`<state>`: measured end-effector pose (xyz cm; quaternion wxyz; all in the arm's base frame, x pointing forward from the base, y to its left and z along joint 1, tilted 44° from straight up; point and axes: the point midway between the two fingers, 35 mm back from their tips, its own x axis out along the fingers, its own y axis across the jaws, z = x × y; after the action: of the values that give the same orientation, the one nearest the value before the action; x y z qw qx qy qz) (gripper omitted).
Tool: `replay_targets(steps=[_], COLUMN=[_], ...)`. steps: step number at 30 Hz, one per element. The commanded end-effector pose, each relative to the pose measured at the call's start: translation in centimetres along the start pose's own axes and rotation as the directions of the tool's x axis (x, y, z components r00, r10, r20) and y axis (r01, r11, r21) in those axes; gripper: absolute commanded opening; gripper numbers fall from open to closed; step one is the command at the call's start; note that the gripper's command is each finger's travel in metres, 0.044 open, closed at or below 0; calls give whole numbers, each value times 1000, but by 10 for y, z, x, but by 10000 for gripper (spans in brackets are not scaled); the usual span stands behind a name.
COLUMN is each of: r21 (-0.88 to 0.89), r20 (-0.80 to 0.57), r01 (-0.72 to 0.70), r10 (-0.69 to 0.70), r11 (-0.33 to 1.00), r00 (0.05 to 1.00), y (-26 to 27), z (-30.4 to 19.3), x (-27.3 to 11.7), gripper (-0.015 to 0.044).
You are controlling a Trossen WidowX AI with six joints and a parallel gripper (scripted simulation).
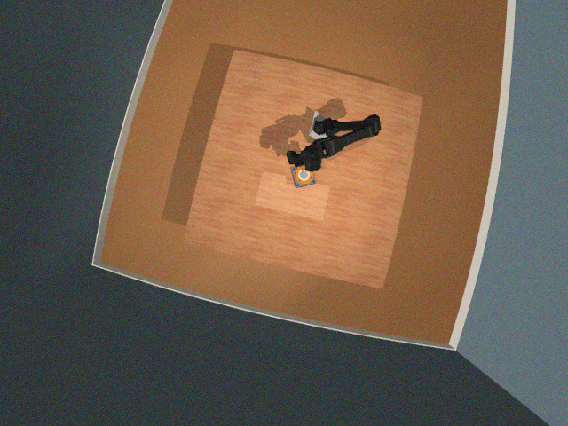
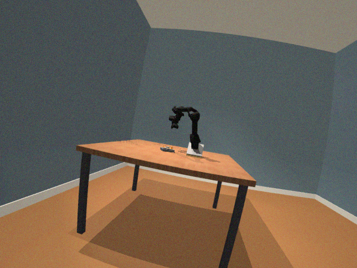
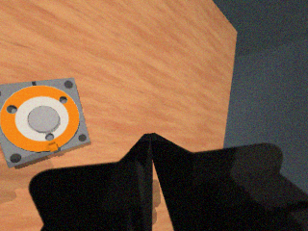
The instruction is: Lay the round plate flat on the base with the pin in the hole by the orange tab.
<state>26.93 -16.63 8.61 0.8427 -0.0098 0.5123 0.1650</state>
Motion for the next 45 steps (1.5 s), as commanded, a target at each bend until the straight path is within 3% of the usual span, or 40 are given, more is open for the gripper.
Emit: replay_targets(steps=[1,3,8,16,26,45], r21=[187,306,453,453,453,453], r20=[-87,-138,-198,-198,-196,-197], r01=[-244,-340,-407,-406,-408,-408], r10=[264,395,534,534,535,535], r11=[951,889,793,793,792,793], r00=[961,908,822,822,821,822], y=[58,91,129,125,149,135], z=[-16,-27,-43,-45,-55,-59], x=[47,65,81,83,122,131], gripper=[0,0,0,0,0,0])
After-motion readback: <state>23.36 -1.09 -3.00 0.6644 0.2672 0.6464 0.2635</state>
